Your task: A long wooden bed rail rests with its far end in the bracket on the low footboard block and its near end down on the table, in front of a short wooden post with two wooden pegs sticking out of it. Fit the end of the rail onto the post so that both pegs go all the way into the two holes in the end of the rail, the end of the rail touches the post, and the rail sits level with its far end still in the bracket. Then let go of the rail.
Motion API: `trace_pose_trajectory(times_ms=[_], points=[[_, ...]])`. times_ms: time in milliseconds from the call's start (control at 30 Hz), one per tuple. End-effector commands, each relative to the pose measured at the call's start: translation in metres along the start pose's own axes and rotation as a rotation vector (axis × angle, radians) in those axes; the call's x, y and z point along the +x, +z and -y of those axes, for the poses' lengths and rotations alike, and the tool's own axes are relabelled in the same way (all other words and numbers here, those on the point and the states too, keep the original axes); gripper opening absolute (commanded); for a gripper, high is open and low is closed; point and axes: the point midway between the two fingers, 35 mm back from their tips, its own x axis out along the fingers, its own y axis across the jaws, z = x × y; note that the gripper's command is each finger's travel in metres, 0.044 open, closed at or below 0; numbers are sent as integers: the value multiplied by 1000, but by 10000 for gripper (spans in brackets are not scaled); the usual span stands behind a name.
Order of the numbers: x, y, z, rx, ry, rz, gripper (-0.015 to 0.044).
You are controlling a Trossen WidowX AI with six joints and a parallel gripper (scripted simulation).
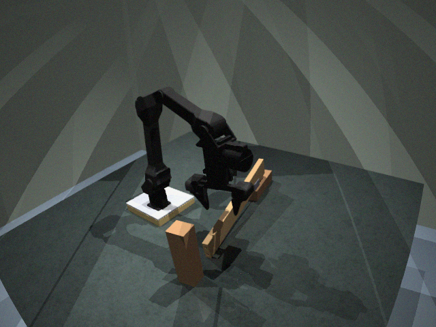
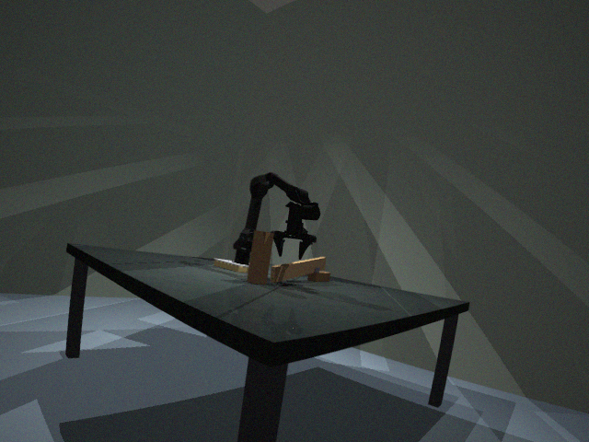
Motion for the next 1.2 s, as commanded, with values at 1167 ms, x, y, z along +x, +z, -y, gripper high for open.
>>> trace_pose_trajectory(times_ms=[1167], points=[[56,2,1,-24,13,-4,440]])
